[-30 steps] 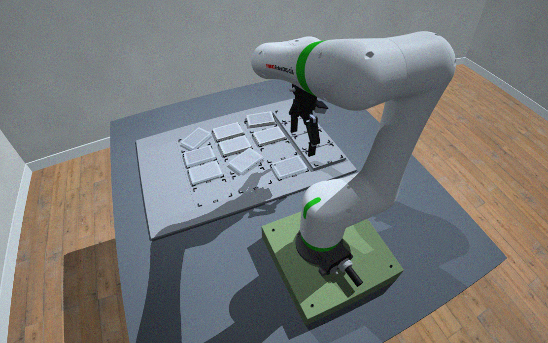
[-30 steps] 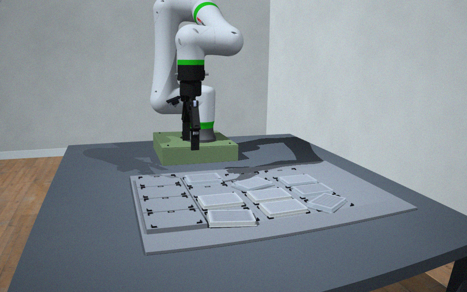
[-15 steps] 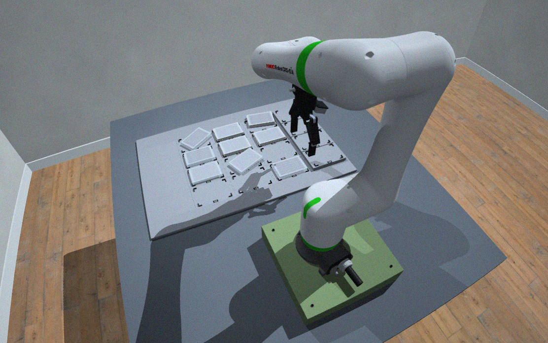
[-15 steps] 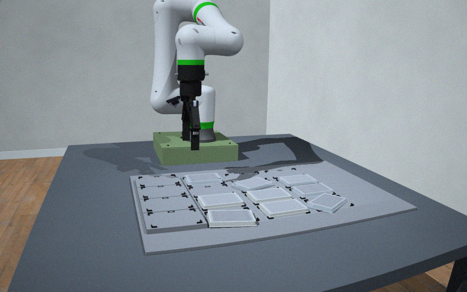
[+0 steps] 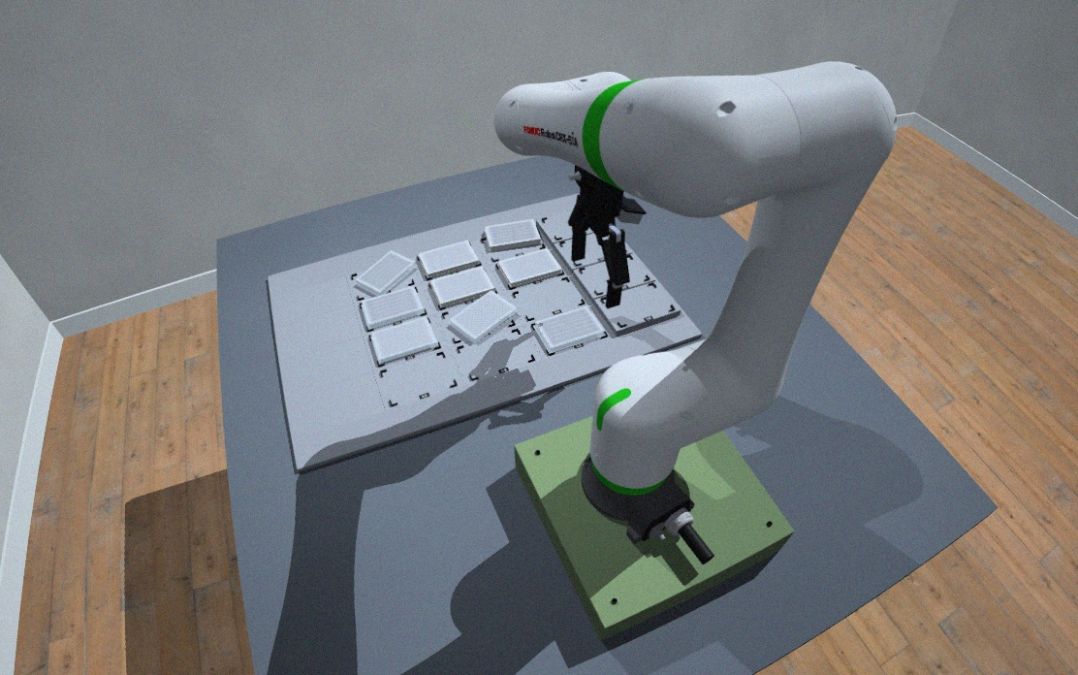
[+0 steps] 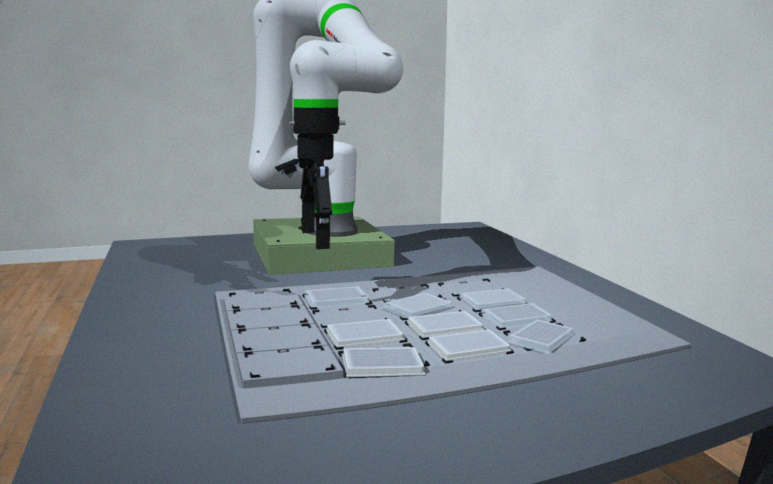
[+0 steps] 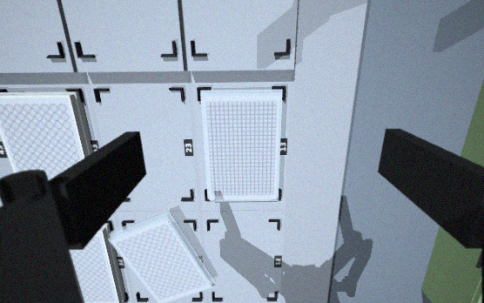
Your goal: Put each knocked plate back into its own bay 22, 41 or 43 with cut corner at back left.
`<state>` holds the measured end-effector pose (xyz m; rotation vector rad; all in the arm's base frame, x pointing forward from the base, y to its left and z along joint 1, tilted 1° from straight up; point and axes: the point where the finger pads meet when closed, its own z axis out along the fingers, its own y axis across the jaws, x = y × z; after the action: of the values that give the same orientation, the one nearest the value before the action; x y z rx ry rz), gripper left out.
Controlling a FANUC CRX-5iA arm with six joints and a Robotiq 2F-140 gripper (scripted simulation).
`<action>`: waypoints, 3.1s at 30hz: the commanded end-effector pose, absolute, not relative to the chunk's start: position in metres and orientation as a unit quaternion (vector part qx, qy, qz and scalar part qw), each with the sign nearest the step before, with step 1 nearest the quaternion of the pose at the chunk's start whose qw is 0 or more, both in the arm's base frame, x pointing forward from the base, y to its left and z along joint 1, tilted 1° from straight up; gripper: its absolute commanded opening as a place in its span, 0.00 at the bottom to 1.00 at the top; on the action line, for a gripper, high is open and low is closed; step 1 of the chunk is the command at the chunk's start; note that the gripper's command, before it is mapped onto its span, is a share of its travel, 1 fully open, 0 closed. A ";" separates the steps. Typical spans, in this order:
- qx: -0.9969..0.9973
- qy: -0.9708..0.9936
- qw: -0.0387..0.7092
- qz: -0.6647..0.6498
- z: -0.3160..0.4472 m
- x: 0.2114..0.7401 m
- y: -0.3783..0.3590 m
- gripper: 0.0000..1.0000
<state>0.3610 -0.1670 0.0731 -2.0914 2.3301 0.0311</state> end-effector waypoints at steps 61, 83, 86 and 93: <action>-0.668 0.744 0.006 0.009 0.076 0.486 -0.016 1.00; -0.668 0.744 0.006 0.009 0.076 0.486 -0.016 1.00; -0.668 0.744 0.006 0.009 0.076 0.486 -0.016 1.00; -0.668 0.744 0.006 0.009 0.076 0.486 -0.016 1.00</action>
<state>0.4850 -0.0156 0.0757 -2.0912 2.3302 0.0312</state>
